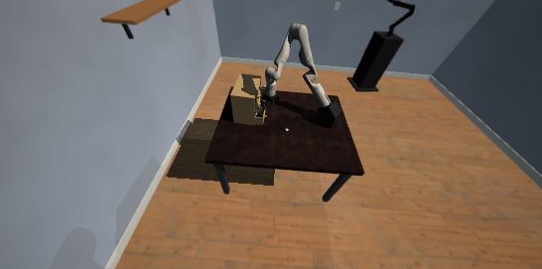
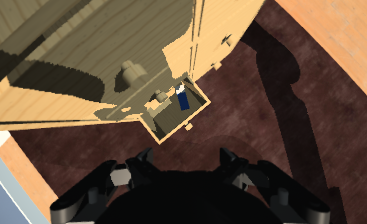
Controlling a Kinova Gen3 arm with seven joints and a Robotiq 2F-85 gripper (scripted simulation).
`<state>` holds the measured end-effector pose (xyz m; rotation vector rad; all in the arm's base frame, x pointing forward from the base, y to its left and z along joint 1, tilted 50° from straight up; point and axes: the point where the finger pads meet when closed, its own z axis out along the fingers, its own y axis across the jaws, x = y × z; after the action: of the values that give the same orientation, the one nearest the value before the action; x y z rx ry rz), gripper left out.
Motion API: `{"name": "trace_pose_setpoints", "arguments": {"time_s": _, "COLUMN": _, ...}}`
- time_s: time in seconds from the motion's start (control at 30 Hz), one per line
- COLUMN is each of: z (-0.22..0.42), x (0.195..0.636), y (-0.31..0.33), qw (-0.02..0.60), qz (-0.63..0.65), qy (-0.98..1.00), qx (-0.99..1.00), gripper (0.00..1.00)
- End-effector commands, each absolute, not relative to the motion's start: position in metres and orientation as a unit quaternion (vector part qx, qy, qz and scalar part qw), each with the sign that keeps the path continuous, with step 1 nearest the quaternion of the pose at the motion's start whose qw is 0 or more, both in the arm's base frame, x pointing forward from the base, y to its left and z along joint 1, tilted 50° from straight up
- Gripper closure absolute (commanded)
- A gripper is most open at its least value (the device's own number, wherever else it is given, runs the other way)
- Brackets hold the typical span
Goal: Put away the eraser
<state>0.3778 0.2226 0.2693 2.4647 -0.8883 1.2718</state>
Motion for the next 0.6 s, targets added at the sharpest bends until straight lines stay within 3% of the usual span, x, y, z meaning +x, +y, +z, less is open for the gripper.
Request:
{"name": "trace_pose_setpoints", "arguments": {"time_s": 0.0, "z": 0.270, "x": 0.376, "y": 0.225, "qw": 0.112, "qz": 0.436, "qy": -0.305, "qx": 0.839, "gripper": 0.00}}
{"name": "trace_pose_setpoints", "arguments": {"time_s": 0.57, "z": 0.270, "x": 0.365, "y": 0.227, "qw": 0.068, "qz": 0.444, "qy": -0.394, "qx": 0.802, "gripper": 0.00}}
